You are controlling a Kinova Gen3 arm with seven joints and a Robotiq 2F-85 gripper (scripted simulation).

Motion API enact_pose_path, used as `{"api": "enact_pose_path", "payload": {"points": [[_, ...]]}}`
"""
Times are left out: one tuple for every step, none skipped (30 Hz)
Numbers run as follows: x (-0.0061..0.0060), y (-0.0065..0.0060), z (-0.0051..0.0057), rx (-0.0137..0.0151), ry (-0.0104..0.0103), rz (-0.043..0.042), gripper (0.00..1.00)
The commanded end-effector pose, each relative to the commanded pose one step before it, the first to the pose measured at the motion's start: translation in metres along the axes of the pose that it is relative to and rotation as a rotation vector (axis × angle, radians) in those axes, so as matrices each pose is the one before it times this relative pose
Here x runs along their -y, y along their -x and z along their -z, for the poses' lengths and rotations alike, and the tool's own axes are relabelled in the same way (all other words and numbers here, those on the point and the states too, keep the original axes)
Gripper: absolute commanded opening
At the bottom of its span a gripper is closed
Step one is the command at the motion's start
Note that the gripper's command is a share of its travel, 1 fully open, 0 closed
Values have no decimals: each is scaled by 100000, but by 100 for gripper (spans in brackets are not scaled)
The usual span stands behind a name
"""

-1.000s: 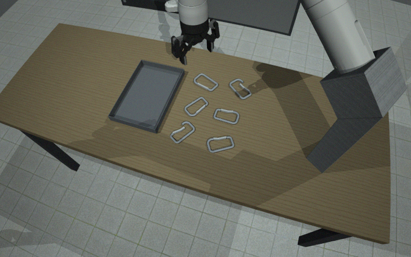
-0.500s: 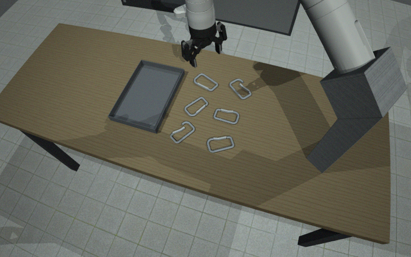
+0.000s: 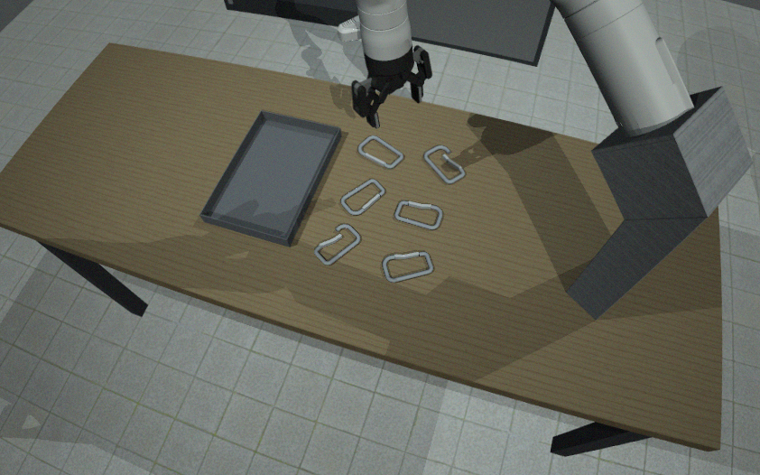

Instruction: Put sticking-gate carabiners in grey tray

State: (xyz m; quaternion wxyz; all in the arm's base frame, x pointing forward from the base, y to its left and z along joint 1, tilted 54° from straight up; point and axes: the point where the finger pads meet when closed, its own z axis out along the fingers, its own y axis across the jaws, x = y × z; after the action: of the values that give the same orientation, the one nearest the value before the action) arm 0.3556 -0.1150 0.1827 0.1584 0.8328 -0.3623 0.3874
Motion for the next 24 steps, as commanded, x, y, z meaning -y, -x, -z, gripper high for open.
{"api": "enact_pose_path", "payload": {"points": [[-3886,-485,-3658,-2852,-2816,-936,100],[0,0,0,0,0,0,100],[0,0,0,0,0,0,100],[0,0,0,0,0,0,100],[0,0,0,0,0,0,100],[0,0,0,0,0,0,100],[0,0,0,0,0,0,100],[0,0,0,0,0,0,100],[0,0,0,0,0,0,100],[0,0,0,0,0,0,100],[0,0,0,0,0,0,100],[0,0,0,0,0,0,100],[0,0,0,0,0,0,100],[0,0,0,0,0,0,100],[0,0,0,0,0,0,100],[0,0,0,0,0,0,100],[-3091,-289,-2997,859,829,-389,100],[0,0,0,0,0,0,100],[0,0,0,0,0,0,100],[0,0,0,0,0,0,100],[0,0,0,0,0,0,100],[0,0,0,0,0,0,100],[0,0,0,0,0,0,100],[0,0,0,0,0,0,100]]}}
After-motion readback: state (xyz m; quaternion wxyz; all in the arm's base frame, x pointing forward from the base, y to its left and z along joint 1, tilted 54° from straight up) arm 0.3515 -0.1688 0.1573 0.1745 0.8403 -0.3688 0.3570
